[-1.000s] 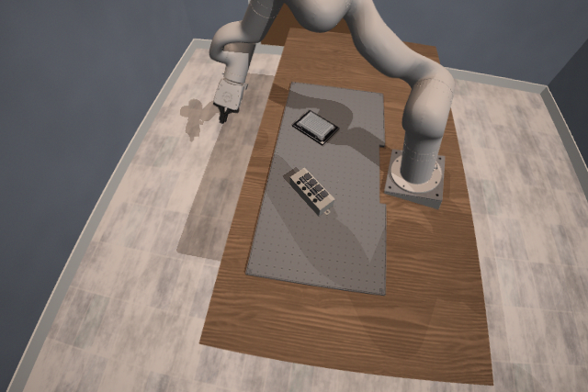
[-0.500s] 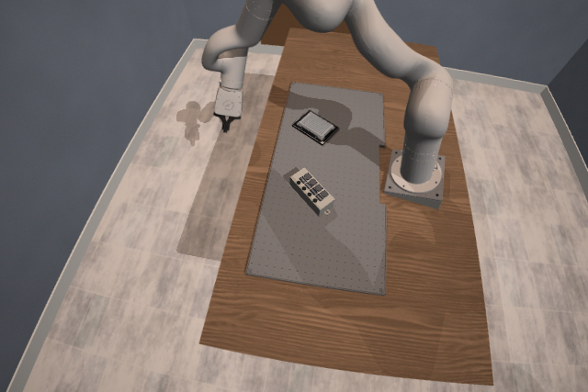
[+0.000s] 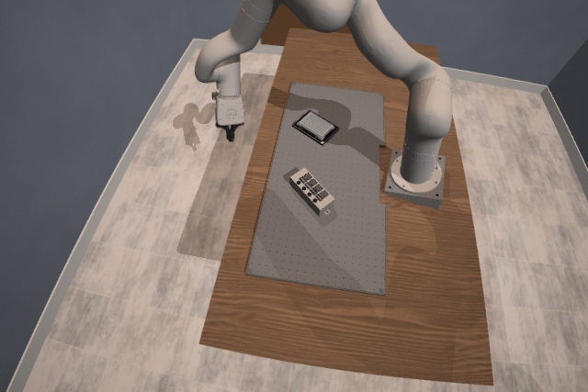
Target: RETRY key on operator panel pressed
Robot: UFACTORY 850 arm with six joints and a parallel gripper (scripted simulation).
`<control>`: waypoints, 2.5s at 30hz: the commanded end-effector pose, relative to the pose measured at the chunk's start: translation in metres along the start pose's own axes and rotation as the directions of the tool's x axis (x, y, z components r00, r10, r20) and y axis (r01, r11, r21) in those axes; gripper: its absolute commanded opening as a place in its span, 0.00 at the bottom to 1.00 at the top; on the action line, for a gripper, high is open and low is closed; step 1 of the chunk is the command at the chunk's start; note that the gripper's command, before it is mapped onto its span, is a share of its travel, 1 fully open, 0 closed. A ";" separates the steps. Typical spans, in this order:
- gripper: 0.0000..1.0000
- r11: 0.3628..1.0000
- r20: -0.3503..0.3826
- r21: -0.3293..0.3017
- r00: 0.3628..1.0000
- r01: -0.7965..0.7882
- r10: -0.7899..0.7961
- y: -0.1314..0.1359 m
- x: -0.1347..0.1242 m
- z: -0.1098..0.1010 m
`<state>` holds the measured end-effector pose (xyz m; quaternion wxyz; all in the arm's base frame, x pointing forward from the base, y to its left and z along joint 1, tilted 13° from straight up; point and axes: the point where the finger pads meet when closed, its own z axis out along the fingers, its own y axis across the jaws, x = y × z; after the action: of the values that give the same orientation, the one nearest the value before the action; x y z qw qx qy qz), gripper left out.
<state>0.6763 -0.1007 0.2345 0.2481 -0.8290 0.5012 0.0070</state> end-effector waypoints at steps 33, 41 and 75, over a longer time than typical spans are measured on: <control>0.00 0.592 0.152 -0.367 0.674 0.718 -0.723 0.018 -0.108 0.012; 0.00 0.374 0.235 -0.418 0.497 0.828 -0.835 0.019 -0.125 0.010; 0.00 0.047 0.291 -0.458 0.200 0.888 -0.936 0.103 -0.209 0.025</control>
<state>0.5019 0.0397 0.2263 -0.0654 -0.9864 -0.1452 -0.0411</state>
